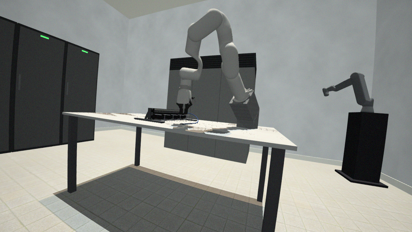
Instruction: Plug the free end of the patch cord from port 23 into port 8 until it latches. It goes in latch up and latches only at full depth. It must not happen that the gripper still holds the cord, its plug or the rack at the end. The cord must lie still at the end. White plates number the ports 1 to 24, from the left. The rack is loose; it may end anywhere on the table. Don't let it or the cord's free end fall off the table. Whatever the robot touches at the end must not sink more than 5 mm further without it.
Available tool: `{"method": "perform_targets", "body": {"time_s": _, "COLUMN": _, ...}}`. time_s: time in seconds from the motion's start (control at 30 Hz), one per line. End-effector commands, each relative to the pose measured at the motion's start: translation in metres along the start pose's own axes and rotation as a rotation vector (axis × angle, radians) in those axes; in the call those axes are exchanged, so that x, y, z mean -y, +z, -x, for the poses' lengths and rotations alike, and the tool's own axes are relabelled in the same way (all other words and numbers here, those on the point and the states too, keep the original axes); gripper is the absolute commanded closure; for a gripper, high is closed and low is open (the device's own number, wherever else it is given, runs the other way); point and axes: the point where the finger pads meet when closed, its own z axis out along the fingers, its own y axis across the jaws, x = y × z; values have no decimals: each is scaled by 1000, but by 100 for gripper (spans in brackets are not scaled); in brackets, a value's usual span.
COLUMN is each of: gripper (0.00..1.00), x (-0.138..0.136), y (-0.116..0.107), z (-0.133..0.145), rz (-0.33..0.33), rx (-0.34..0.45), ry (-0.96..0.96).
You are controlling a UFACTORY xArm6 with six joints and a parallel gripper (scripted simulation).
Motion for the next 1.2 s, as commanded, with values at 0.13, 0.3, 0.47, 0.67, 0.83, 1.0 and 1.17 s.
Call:
{"method": "perform_targets", "body": {"time_s": 0.13, "gripper": 62, "x": 1, "y": 0, "z": 0, "rz": -2, "rx": 0, "ry": -1}}
{"method": "perform_targets", "body": {"time_s": 0.3, "gripper": 62, "x": 1, "y": 2, "z": 0, "rz": -2, "rx": 0, "ry": -1}}
{"method": "perform_targets", "body": {"time_s": 0.47, "gripper": 62, "x": 1, "y": 6, "z": 0, "rz": -2, "rx": 0, "ry": -1}}
{"method": "perform_targets", "body": {"time_s": 0.67, "gripper": 62, "x": 1, "y": 11, "z": 0, "rz": -2, "rx": 0, "ry": -1}}
{"method": "perform_targets", "body": {"time_s": 0.83, "gripper": 62, "x": 1, "y": 20, "z": 0, "rz": -2, "rx": 0, "ry": -1}}
{"method": "perform_targets", "body": {"time_s": 1.0, "gripper": 62, "x": 1, "y": 30, "z": 0, "rz": -2, "rx": 0, "ry": -1}}
{"method": "perform_targets", "body": {"time_s": 1.17, "gripper": 62, "x": 1, "y": 38, "z": 0, "rz": -2, "rx": 0, "ry": -1}}
